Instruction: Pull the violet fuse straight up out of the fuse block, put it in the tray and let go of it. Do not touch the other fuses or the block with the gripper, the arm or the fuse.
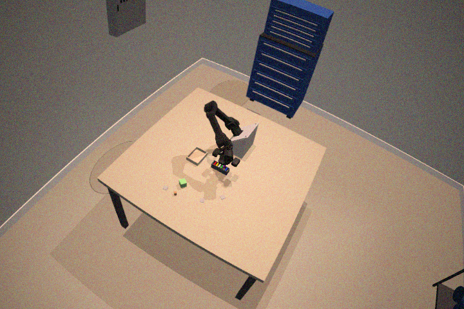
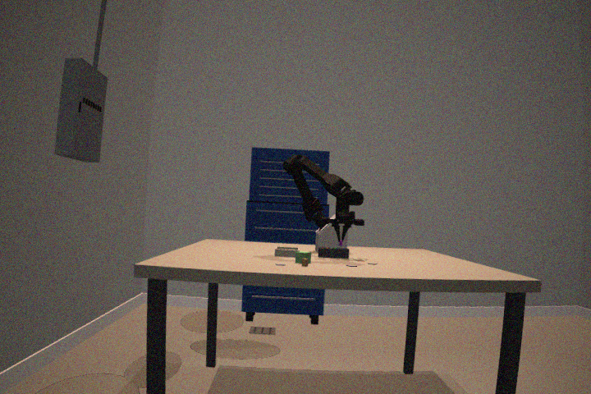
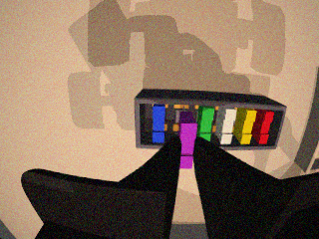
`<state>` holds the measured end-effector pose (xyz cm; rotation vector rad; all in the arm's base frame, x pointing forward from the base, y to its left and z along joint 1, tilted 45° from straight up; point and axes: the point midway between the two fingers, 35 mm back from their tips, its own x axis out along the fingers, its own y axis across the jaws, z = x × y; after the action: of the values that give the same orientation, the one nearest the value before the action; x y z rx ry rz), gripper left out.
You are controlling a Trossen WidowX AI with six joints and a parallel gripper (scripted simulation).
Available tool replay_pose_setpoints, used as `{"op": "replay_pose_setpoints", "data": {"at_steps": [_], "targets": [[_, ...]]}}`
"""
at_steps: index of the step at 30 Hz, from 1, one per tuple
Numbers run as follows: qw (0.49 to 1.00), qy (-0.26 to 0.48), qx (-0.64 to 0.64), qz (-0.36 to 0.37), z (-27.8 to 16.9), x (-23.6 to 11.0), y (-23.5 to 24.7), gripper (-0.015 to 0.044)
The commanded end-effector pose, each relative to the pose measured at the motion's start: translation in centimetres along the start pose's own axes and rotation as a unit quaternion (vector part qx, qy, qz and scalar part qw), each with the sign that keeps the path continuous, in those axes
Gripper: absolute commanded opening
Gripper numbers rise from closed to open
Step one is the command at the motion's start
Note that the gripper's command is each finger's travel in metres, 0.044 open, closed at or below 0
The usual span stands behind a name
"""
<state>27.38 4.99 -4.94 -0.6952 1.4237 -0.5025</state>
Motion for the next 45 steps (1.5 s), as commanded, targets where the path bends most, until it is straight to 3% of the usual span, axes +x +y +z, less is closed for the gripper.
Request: {"op": "replay_pose_setpoints", "data": {"at_steps": [1, 22, 45], "targets": [[1.0, 0.002, 0.002, 0.001, -0.1, -0.2, 0.0, 0.0], [1.0, 0.002, 0.002, 0.003, 0.1, -2.6, -0.4, 0.0], [1.0, -0.001, 0.0, 0.012, 1.7, -2.7, -16.0, 0.0]]}}
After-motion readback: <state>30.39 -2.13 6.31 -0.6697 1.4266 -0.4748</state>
